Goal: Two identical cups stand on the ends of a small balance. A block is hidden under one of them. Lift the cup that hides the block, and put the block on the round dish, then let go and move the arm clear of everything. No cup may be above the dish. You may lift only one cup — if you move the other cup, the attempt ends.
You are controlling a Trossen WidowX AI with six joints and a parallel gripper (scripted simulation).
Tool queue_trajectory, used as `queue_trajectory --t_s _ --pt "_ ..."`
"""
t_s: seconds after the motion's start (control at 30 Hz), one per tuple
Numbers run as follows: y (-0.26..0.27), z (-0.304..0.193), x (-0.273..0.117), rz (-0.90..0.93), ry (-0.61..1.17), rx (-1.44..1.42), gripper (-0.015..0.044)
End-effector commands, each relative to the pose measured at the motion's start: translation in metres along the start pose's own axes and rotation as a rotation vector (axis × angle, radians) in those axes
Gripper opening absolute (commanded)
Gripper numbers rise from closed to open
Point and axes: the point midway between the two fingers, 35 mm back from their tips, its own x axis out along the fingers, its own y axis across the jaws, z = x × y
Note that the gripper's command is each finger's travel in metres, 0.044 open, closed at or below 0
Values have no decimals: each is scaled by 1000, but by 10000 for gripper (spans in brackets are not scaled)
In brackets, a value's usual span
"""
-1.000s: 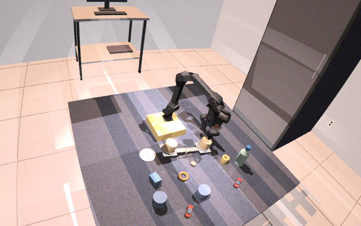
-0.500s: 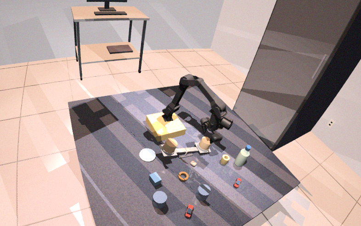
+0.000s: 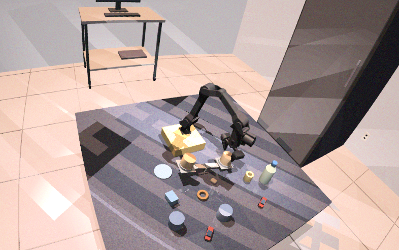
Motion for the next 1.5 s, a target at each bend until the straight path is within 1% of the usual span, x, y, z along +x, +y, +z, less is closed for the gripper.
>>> queue_trajectory --t_s 0.0,0.83,0.93,1.2,1.47 --pt "0 1 7 4 -3 -4 440" --pt "2 0 44 4 -3 -4 440" --pt "2 0 44 4 -3 -4 361" --pt "2 0 44 4 -3 -4 308" --pt "1 1 39 4 -3 -4 98"
